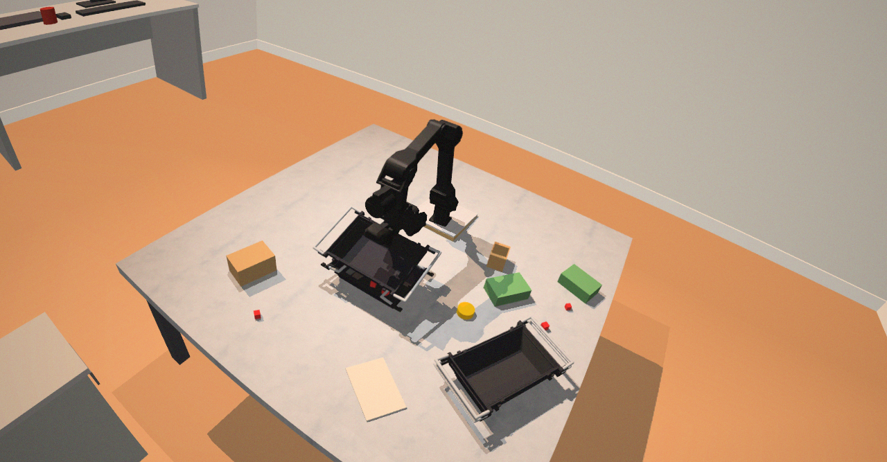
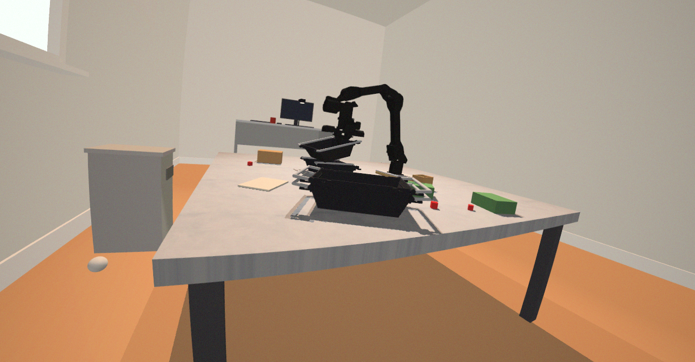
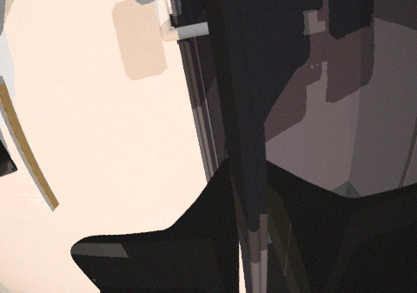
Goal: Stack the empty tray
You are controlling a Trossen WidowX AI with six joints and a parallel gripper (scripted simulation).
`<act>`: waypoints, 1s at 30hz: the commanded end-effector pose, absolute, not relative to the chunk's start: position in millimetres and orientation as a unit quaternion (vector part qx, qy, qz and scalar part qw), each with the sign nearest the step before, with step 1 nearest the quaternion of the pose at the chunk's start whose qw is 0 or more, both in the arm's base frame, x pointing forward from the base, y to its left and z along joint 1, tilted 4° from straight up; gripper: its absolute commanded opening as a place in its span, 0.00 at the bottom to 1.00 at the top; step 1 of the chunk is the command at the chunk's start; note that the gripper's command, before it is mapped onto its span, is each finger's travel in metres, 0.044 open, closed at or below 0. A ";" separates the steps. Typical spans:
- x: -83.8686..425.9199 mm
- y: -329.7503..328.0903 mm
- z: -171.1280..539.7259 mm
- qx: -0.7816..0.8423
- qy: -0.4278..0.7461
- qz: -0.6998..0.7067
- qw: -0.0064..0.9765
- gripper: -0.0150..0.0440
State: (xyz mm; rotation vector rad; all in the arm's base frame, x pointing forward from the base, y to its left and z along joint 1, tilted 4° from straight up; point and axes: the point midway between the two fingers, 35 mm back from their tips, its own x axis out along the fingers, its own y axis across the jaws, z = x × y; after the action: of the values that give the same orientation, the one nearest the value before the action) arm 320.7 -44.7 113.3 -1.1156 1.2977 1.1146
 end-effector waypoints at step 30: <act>313.0 -44.0 102.8 -0.461 0.546 0.472 0.516 0.25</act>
State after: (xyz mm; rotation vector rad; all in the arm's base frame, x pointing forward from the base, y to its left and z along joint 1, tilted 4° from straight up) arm 317.4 -44.4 107.6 -1.1171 1.2955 1.1122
